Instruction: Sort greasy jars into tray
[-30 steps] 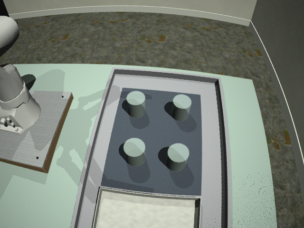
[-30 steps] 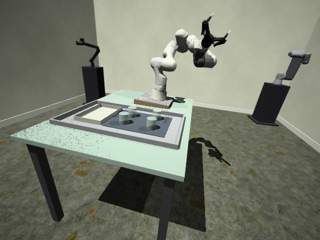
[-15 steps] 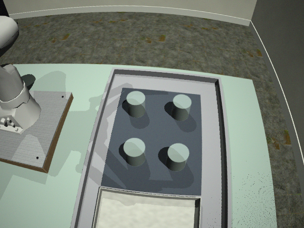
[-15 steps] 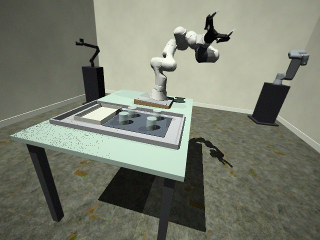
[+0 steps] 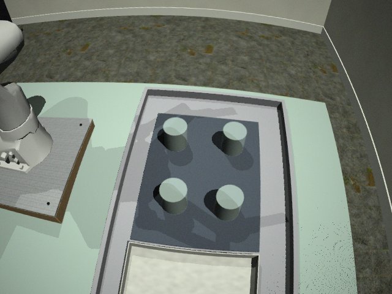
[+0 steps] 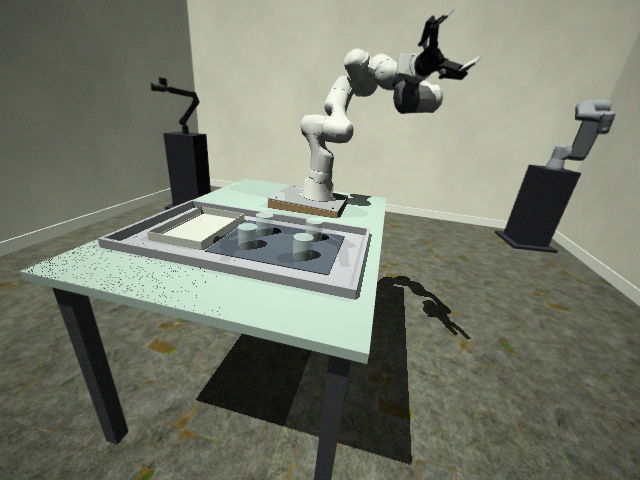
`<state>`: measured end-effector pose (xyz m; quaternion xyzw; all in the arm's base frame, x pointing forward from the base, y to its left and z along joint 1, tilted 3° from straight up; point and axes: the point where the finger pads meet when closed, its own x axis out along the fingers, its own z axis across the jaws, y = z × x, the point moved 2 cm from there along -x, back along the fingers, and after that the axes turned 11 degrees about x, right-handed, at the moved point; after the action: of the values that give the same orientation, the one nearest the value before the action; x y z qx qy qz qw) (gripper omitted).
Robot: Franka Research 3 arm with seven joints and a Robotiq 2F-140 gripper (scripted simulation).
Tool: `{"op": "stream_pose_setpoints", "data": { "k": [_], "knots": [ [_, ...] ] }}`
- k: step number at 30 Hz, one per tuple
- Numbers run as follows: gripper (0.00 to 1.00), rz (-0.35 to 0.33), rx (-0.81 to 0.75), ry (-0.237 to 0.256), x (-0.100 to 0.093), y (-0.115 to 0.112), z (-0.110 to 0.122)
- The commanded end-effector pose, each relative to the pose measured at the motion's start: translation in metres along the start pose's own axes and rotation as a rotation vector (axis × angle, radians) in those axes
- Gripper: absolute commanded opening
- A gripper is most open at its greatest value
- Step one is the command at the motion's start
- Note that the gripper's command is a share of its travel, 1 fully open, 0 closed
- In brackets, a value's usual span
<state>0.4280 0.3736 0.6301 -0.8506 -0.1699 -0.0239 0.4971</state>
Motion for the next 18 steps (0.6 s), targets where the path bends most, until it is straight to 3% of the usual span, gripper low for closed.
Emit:
{"op": "stream_pose_setpoints", "data": {
  "k": [1, 5, 18],
  "knots": [
    [1.00, 0.058, -0.077, -0.077, 0.017, 0.006, 0.013],
    [1.00, 0.071, -0.090, -0.100, 0.023, 0.006, 0.014],
    [1.00, 0.144, -0.186, -0.245, 0.058, 0.011, 0.018]
  ]
}}
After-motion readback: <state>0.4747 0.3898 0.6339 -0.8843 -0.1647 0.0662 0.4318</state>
